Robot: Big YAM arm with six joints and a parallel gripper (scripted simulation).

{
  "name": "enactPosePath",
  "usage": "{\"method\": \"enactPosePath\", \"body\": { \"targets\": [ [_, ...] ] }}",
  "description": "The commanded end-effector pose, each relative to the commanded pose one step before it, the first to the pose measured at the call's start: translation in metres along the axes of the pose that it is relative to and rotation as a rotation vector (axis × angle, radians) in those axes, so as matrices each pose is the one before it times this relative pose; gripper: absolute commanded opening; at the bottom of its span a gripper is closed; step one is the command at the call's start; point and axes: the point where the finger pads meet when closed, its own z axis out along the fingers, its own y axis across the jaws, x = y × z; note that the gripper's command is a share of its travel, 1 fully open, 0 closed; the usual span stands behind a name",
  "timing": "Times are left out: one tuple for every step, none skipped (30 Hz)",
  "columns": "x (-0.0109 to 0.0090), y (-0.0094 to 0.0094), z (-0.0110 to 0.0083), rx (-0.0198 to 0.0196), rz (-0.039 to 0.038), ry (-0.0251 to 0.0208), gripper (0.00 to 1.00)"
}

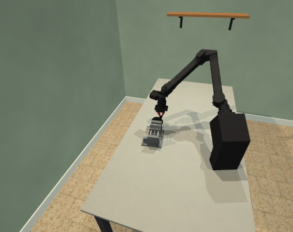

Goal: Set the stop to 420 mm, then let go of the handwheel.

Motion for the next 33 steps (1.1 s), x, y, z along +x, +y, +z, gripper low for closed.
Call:
{"method": "enactPosePath", "body": {
  "targets": [
    [-0.00969, 0.01506, -0.0226, -0.03531, 0.02103, -0.01132, 0.06],
    [0.0, 0.0, 0.0, 0.0, 0.0, 0.0, 0.06],
    [-0.00001, 0.00154, -0.0009, -0.00015, 0.00014, 0.00007, 0.06],
    [0.0014, 0.0016, -0.00017, 0.00193, -0.00274, 0.00106, 0.06],
    [0.00482, 0.00113, 0.00194, 0.00699, -0.00973, 0.00334, 0.06],
    [0.00265, 0.00165, 0.00045, 0.00373, -0.00529, 0.00179, 0.06],
    [0.00019, 0.00204, -0.00115, 0.00008, -0.00028, 0.00011, 0.06],
    [-0.00189, 0.00219, -0.00242, -0.00299, 0.00396, -0.00125, 0.06],
    [-0.00181, 0.00184, -0.00216, -0.00285, 0.00379, -0.00118, 0.06],
    [-0.00059, 0.0012, -0.00109, -0.001, 0.00128, -0.00039, 0.06],
    [0.00005, 0.00065, -0.00039, 0.0, -0.00006, 0.00002, 0.06],
    [-0.00124, 0.0005, -0.00101, -0.00186, 0.00254, -0.00078, 0.06],
    [-0.00119, 0.00026, -0.00082, -0.00176, 0.00243, -0.00075, 0.06],
    [-0.00043, 0.00011, -0.00029, -0.00064, 0.00088, -0.00027, 0.06],
    [0.00015, 0.00017, 0.00006, 0.0002, -0.00029, 0.0001, 0.06],
    [0.00145, 0.00019, 0.00089, 0.0021, -0.00294, 0.00092, 0.06],
    [0.00192, 0.00039, 0.00115, 0.00276, -0.00388, 0.00121, 0.06],
    [0.0, 0.0, 0.0, 0.0, 0.0, 0.0, 0.06],
    [0.0, 0.0, 0.0, 0.0, 0.0, 0.0, 0.06],
    [-0.00047, 0.00111, -0.0005, -0.00078, 0.001, -0.00028, 0.06],
    [0.00402, 0.00051, 0.00245, 0.00578, -0.0081, 0.0025, 0.06],
    [0.00265, 0.00092, 0.00151, 0.00375, -0.0053, 0.00162, 0.06],
    [0.00081, 0.0013, 0.00027, 0.00104, -0.00157, 0.00048, 0.06],
    [0.0003, 0.00171, -0.00048, -0.0021, 0.00071, 0.0034, 0.06],
    [0.00014, 0.00146, -0.00042, -0.0015, 0.00061, 0.00221, 0.06],
    [0.00065, 0.0009, 0.00024, 0.00085, -0.00124, 0.00038, 0.06],
    [0.00001, 0.00074, -0.00014, -0.00005, 0.00002, 0.0, 0.06],
    [-0.00025, 0.00085, -0.00015, -0.00151, -0.00234, -0.00061, 0.06],
    [-0.00203, 0.00164, -0.00108, -0.00634, 0.00546, -0.00264, 0.06],
    [-0.00157, 0.00053, -0.001, -0.00296, 0.00329, -0.00124, 0.06],
    [-0.00063, 0.00012, -0.00043, -0.00087, 0.00123, -0.00037, 0.06],
    [0.00001, -0.00002, 0.00005, 0.00069, -0.00038, -0.00035, 0.06],
    [0.00161, -0.00024, 0.00106, 0.00326, -0.00372, 0.00104, 0.06]
  ]
}}
